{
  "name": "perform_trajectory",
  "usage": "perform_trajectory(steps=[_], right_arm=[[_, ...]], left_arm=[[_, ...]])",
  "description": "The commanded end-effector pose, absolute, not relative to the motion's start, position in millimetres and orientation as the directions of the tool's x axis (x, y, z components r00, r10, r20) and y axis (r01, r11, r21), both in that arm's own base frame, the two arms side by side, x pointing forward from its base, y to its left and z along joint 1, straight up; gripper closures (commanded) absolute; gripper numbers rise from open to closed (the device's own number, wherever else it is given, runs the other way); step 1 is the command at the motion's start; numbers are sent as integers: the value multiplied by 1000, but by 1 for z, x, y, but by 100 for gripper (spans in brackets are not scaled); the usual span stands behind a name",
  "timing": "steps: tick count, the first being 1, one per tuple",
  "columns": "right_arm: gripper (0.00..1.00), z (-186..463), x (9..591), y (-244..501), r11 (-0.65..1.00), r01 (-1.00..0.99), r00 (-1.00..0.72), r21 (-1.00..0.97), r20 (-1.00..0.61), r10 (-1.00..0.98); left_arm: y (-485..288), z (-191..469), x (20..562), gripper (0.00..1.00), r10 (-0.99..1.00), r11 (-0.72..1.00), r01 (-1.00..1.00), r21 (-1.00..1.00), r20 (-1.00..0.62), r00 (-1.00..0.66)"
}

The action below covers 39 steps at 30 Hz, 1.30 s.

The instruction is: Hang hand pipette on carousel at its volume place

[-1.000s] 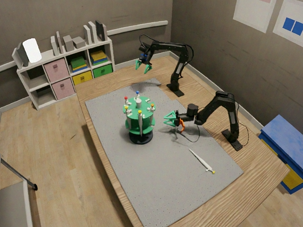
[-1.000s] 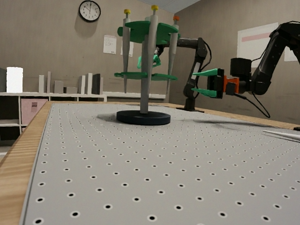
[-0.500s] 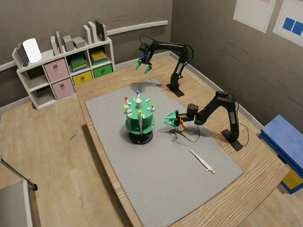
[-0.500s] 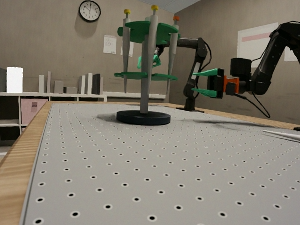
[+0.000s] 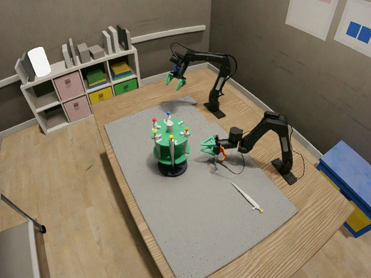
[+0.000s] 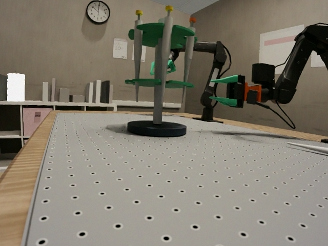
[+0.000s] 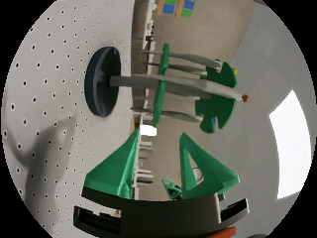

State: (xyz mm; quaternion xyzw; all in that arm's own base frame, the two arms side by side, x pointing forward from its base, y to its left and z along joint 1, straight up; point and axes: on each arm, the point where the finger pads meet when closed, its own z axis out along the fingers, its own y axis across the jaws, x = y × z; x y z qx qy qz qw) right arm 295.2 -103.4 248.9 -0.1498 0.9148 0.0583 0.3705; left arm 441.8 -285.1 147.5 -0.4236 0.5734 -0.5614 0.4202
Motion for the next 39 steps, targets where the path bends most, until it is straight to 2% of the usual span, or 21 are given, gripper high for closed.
perform_trajectory(steps=[1,6,36,37,39], right_arm=[[0,253,299,-106,946,-324,-663,-9,-712,-234],[0,253,299,-106,946,-324,-663,-9,-712,-234],[0,253,299,-106,946,-324,-663,-9,-712,-234],[0,253,299,-106,946,-324,-663,-9,-712,-234],[0,253,299,-106,946,-324,-663,-9,-712,-234]], left_arm=[[-290,178,445,51,-956,-32,40,-999,19,-292],[-289,158,455,51,-958,-1,5,-1000,0,-287],[-300,159,496,51,-958,-3,7,-1000,0,-287],[-302,178,495,51,-956,-24,35,-999,13,-292],[-302,160,501,51,-958,-3,8,-1000,1,-287]])
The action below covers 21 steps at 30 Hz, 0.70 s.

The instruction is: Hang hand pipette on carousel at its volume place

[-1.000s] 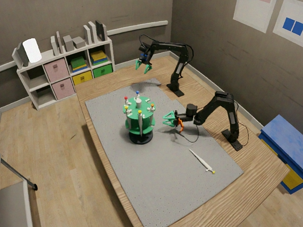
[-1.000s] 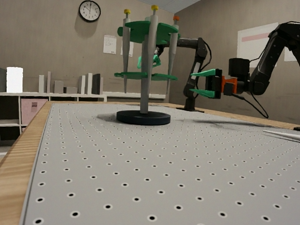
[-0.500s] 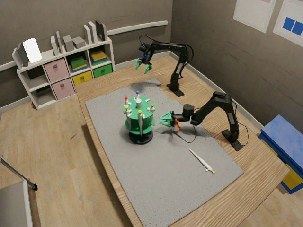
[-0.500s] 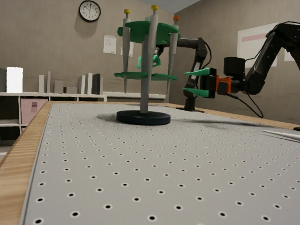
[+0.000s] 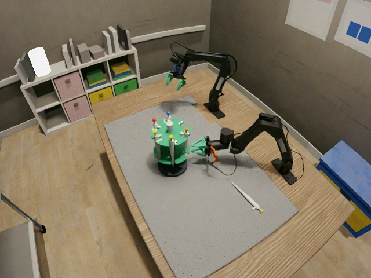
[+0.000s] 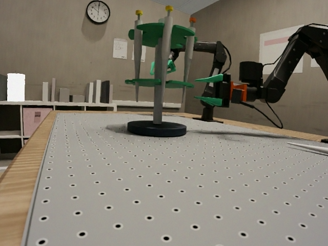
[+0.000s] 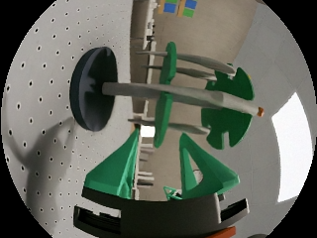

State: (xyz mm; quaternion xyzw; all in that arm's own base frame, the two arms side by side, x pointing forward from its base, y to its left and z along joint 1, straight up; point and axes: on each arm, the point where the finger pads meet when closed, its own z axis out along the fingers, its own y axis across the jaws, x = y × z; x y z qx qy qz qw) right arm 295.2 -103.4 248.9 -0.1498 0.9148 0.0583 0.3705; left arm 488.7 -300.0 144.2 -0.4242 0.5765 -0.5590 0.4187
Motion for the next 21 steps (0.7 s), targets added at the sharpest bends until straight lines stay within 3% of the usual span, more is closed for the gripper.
perform_trajectory(steps=[1,21], right_arm=[[0,253,299,-106,946,-324,-663,-9,-712,-234],[0,253,299,-106,946,-324,-663,-9,-712,-234]], left_arm=[[-302,158,502,51,-958,-2,6,-1000,0,-287],[-308,184,513,51,-957,-35,50,-998,19,-289]])
